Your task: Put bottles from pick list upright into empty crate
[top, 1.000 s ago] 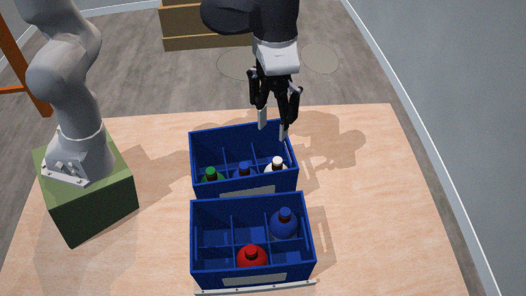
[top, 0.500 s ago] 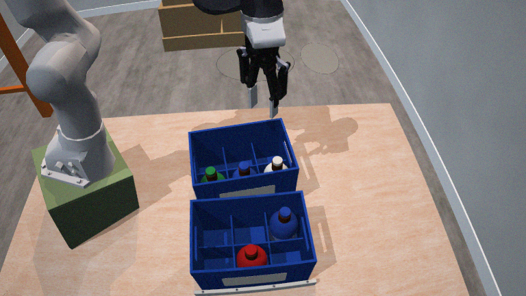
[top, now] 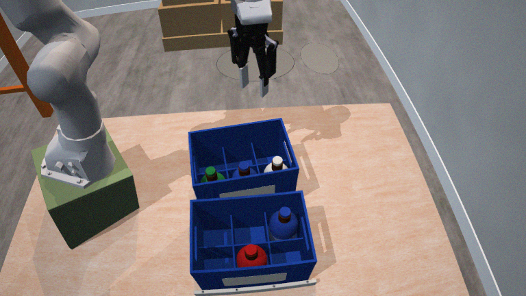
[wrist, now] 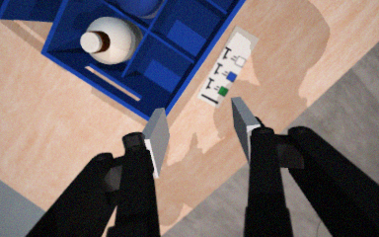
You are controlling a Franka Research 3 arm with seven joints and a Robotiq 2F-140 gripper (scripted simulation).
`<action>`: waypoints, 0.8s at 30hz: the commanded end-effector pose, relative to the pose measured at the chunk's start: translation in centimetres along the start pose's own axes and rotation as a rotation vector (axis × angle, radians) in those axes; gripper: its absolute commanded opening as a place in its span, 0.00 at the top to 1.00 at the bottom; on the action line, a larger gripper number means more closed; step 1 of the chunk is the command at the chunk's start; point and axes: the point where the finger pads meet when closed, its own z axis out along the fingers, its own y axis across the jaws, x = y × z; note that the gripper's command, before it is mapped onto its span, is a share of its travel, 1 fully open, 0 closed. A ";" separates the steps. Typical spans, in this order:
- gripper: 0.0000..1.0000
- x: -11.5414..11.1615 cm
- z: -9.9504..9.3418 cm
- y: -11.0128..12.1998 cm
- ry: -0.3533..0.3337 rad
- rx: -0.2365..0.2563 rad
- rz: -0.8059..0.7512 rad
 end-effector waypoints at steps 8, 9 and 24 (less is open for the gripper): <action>0.62 -1.9 -1.3 4.0 0.010 -0.011 0.061; 0.62 -2.1 -1.5 4.4 0.010 -0.011 0.061; 0.62 -5.3 -3.6 9.6 0.010 -0.011 0.061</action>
